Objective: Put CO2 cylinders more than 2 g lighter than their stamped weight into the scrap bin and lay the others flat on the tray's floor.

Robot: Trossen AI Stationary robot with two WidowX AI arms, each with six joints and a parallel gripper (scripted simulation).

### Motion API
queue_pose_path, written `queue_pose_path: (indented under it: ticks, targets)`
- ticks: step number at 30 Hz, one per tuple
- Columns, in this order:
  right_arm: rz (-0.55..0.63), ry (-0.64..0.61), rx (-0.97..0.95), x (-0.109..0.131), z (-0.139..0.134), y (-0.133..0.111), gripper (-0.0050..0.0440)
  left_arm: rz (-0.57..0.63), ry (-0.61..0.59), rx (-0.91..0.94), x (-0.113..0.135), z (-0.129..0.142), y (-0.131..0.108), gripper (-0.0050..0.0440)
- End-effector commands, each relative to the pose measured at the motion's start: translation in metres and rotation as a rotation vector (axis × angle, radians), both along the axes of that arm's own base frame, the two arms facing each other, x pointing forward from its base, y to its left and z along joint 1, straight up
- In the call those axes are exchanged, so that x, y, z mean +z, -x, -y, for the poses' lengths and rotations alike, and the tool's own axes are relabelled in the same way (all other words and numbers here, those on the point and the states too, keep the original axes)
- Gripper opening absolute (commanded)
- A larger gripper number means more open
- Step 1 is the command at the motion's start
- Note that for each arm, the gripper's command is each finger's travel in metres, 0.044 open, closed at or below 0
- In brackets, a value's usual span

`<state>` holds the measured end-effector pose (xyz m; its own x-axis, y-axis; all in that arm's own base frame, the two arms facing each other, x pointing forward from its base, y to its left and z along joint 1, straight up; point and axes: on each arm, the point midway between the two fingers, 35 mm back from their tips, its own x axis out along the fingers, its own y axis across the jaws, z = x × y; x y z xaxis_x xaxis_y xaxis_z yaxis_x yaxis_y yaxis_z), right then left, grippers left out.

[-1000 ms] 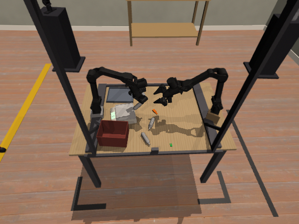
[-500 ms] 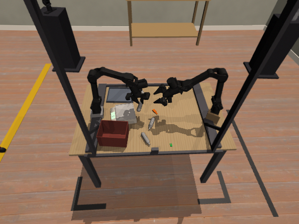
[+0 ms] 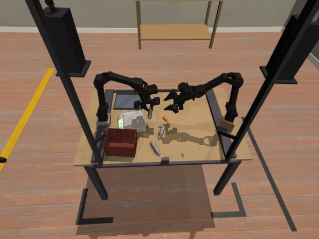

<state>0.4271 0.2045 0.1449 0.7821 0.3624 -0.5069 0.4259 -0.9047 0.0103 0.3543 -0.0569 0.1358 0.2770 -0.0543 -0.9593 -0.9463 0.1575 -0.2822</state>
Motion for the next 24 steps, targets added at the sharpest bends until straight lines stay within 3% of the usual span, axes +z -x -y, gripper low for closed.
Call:
queue_pose_path:
  ticks: [1,7,13,16,24]
  targets:
    - [0.024,-0.015,-0.002,0.012,-0.001,-0.002,0.044,0.028,0.012,0.003,0.011,0.003,-0.007,-0.005]
    - [0.024,-0.015,-0.002,0.012,-0.001,-0.002,0.044,0.088,0.022,0.001,0.013,0.002,-0.001,-0.005]
    - [0.024,-0.015,-0.002,0.012,-0.001,-0.002,0.044,0.265,0.051,0.001,0.012,0.001,0.004,-0.005]
    - [0.024,-0.015,-0.002,0.012,-0.001,-0.002,0.044,0.284,0.054,0.002,0.008,0.0,0.008,-0.005]
    - [0.024,-0.015,-0.002,0.012,-0.001,-0.002,0.044,0.474,0.086,0.003,-0.006,-0.003,0.02,-0.005]
